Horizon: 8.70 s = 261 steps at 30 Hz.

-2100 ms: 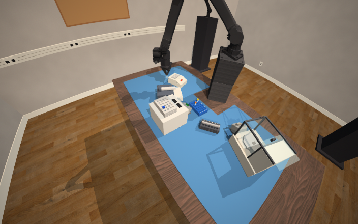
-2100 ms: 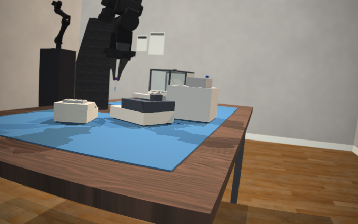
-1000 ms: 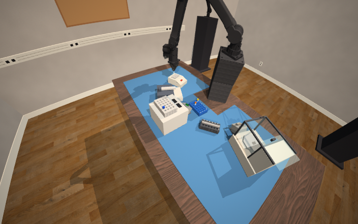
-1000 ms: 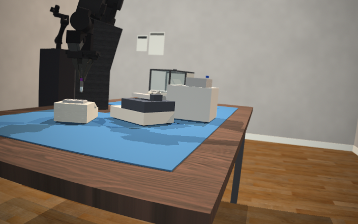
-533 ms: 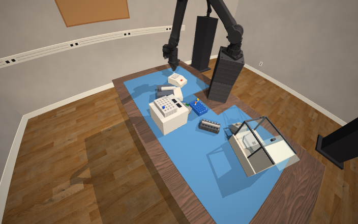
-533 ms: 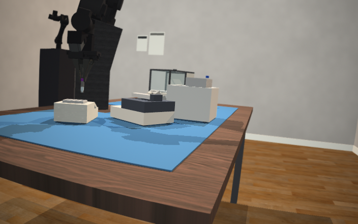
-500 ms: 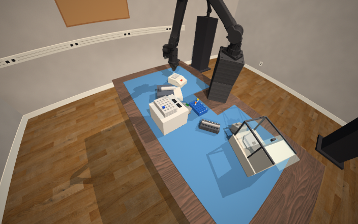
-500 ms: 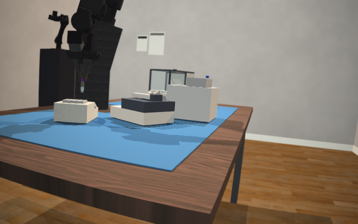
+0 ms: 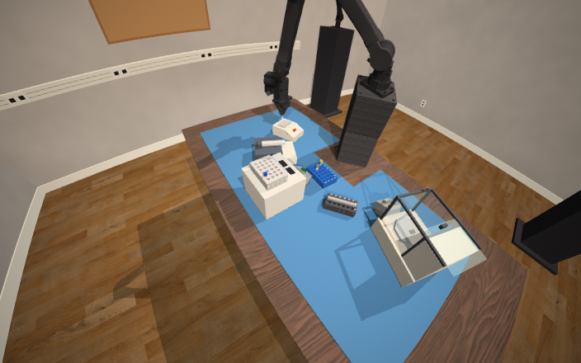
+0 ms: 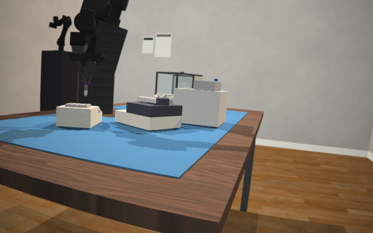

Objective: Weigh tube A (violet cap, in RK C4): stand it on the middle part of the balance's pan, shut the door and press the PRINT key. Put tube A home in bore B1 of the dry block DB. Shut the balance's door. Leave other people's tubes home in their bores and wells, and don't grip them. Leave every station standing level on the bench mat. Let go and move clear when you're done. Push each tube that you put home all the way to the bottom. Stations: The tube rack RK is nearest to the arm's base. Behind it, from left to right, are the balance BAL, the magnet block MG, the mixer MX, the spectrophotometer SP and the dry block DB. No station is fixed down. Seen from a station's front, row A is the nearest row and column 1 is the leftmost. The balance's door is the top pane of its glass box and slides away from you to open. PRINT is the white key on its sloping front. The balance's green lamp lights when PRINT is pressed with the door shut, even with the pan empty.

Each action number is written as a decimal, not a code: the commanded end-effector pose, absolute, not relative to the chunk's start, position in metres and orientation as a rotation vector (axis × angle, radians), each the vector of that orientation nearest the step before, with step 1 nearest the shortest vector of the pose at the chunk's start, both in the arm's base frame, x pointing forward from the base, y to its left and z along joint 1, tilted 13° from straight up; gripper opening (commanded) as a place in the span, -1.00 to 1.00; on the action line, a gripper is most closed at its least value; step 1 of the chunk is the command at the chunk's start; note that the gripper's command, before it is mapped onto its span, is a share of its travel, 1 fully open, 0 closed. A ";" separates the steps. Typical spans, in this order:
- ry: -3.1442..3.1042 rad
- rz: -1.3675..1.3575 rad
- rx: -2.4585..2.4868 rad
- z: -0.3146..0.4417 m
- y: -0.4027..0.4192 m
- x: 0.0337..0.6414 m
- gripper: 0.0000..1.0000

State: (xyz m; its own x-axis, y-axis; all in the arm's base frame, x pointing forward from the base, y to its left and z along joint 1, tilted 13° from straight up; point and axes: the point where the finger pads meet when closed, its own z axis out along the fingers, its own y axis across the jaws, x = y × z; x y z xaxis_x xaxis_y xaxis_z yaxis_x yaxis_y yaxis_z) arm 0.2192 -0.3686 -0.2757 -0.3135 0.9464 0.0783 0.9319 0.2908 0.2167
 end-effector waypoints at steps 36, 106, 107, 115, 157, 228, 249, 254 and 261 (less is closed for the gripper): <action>2.458 0.327 1.792 -0.271 -0.376 0.223 -0.82; 2.459 0.328 1.793 -0.295 -0.370 0.228 -0.82; 2.459 0.328 1.793 -0.295 -0.370 0.228 -0.82; 2.457 0.341 1.817 -0.299 -0.362 0.223 -0.82; 2.459 0.328 1.793 -0.295 -0.370 0.227 -0.82; 2.459 0.328 1.793 -0.296 -0.370 0.227 -0.82; 2.451 0.337 1.816 -0.298 -0.367 0.223 -0.82; 2.453 0.331 1.805 -0.307 -0.369 0.229 -0.82; 2.462 0.329 1.790 -0.310 -0.367 0.234 -0.82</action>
State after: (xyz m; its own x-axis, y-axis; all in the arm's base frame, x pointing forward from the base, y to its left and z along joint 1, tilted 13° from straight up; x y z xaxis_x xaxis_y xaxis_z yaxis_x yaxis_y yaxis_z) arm 0.2250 -0.3637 -0.3018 -0.3150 0.9464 0.0716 0.9310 0.2935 0.2172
